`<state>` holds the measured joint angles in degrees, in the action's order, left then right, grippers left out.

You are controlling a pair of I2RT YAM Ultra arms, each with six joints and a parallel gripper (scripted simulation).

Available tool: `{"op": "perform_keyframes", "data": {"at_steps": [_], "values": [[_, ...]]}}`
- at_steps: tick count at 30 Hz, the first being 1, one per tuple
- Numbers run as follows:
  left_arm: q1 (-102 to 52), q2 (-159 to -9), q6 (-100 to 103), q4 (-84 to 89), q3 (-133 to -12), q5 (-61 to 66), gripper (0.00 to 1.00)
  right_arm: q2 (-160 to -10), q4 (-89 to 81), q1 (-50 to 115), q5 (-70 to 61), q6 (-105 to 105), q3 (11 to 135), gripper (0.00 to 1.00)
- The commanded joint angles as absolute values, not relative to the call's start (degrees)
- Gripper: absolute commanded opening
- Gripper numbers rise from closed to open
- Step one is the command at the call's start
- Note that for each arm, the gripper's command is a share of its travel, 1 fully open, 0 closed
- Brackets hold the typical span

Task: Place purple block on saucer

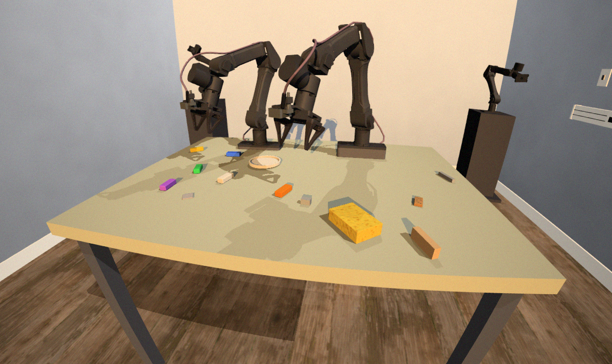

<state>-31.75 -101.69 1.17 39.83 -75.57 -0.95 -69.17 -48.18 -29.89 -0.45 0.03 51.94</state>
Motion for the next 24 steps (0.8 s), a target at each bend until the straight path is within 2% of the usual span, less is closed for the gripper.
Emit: {"op": "perform_keyframes", "data": {"at_steps": [1,18,24], "values": [[-31.88,-101.14,1.30,40.35,-77.36,-0.89,1.00,-71.78,-46.39,-26.02,-1.45,-1.57,55.64,1.00],[-31.88,-101.14,1.30,40.35,-77.36,-0.89,1.00,-74.38,-46.68,-23.38,-0.62,-1.37,57.59,1.00],[-31.88,-101.14,1.30,40.35,-77.36,-0.89,1.00,-75.25,-45.54,-15.77,-0.97,-0.49,58.08,1.00]]}}
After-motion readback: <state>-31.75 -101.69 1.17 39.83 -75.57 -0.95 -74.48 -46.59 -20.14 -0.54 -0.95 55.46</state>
